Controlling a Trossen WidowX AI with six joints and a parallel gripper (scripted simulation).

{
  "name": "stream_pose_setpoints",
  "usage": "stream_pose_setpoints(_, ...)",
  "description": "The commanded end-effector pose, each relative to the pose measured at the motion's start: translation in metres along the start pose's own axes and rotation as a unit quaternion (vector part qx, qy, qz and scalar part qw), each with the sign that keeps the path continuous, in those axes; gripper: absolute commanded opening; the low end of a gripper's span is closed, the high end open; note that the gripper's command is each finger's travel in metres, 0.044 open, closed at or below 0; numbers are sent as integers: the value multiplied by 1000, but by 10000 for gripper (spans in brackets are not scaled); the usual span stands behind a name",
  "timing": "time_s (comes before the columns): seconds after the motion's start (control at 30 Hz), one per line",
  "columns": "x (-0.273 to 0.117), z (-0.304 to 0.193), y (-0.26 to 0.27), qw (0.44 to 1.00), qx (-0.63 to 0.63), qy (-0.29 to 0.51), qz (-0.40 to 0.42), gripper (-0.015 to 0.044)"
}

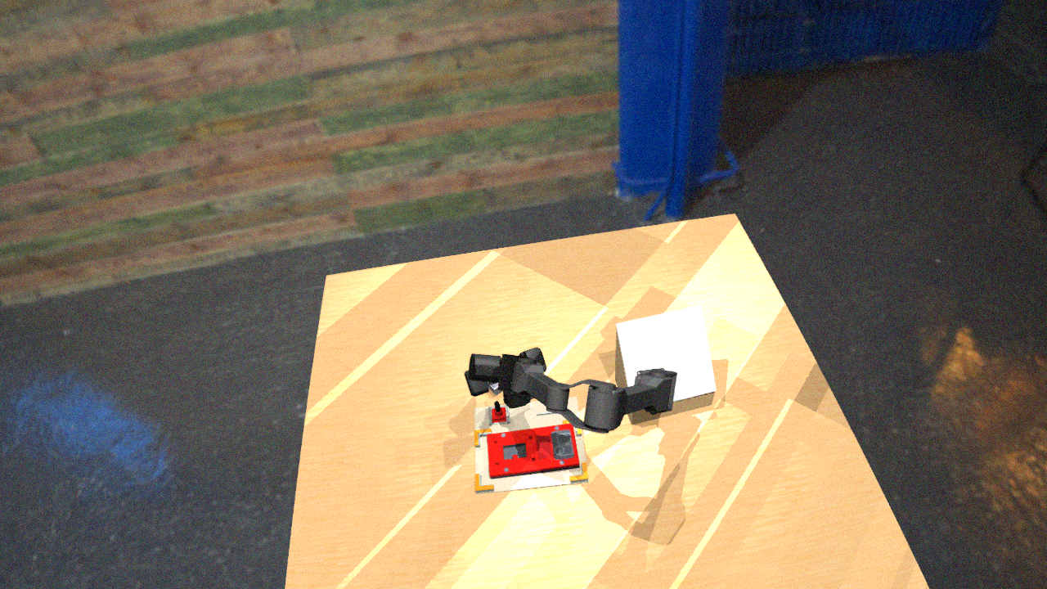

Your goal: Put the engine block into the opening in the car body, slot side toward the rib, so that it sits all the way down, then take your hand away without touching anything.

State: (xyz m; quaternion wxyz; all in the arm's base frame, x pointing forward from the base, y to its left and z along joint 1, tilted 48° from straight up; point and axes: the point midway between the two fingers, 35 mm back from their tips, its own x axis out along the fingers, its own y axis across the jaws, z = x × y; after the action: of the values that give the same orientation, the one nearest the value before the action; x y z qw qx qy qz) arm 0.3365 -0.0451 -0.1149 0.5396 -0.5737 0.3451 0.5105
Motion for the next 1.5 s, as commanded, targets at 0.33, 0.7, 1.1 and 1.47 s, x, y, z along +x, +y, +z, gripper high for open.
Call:
stream_pose_setpoints(0.33, 4, -13, -2, 976, 182, -92, 74, 440)
stream_pose_setpoints(0.7, -3, -22, -4, 922, 327, -154, 138, 440)
stream_pose_setpoints(1.1, -18, -33, -8, 826, 479, -210, 209, 440)
stream_pose_setpoints(1.47, -31, -41, -12, 749, 563, -240, 254, 440)
